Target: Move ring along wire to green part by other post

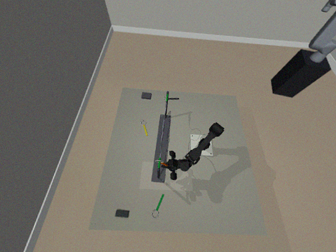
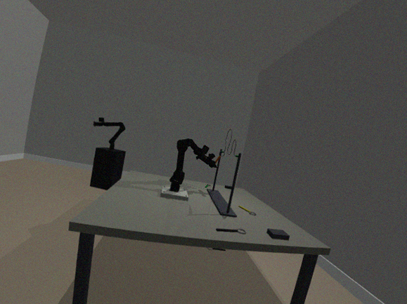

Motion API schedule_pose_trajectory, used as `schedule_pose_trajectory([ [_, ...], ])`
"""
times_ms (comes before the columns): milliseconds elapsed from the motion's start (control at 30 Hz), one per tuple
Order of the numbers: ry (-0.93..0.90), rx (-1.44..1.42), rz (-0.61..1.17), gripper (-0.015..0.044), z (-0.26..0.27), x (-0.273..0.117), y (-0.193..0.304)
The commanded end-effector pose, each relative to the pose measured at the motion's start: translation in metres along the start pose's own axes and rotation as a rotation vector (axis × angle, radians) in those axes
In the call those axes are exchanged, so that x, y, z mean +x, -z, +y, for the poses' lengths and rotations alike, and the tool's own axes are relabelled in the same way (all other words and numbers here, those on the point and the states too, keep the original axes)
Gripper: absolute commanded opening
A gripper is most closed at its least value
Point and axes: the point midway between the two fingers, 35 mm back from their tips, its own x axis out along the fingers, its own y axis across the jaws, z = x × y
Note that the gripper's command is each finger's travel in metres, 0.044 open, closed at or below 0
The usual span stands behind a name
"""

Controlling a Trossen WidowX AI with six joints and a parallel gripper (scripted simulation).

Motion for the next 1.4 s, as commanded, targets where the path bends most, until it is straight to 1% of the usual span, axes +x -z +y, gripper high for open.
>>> schedule_pose_trajectory([
  [0,0.004,0.006,-0.002,-0.015,-0.001,0.0,0.0],
  [200,0.004,0.006,-0.002,-0.015,-0.001,0.0,0.0],
  [600,0.0,0.0,0.0,0.016,0.0,-0.003,0.0],
  [933,0.005,0.006,0.003,0.016,0.0,-0.048,0.001],
  [1367,0.005,0.006,0.003,0.016,0.0,-0.049,0.001],
])
